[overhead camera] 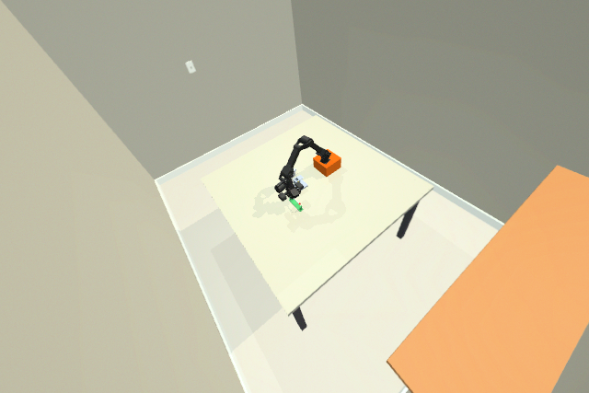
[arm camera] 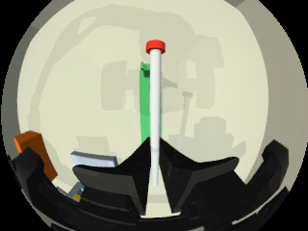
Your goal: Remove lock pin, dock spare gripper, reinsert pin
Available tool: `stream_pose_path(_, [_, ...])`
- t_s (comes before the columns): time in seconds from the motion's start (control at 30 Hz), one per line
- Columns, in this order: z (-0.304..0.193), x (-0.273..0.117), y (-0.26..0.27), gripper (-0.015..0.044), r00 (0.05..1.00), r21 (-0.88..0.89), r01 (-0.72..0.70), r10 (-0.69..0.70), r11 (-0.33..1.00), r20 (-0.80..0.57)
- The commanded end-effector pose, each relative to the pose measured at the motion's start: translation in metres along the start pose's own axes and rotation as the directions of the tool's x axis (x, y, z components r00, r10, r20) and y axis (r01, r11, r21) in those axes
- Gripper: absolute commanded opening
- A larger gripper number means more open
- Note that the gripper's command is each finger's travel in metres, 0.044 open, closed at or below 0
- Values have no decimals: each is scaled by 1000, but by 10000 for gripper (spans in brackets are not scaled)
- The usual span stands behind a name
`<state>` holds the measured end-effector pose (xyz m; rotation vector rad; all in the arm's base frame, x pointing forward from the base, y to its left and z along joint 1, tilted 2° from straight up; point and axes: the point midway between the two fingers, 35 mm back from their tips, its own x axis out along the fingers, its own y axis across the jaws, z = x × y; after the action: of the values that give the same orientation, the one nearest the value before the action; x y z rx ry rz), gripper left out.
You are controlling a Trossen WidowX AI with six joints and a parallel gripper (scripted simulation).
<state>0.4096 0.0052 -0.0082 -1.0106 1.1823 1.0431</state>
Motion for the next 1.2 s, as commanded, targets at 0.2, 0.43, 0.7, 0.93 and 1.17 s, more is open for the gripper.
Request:
stream_pose_path(0.2, [-3,17,2,0,1000,-6,4,-4,1000,1])
stream_pose_path(0.43, [-4,25,3,0,1000,-6,9,-9,1000,2])
stream_pose_path(0.7, [-4,28,3,0,1000,-6,11,-11,1000,2])
stream_pose_path(0.93, [-4,29,3,0,1000,-9,14,-14,1000,3])
stream_pose_path(1.17, [-4,30,4,0,1000,-12,17,-17,1000,4])
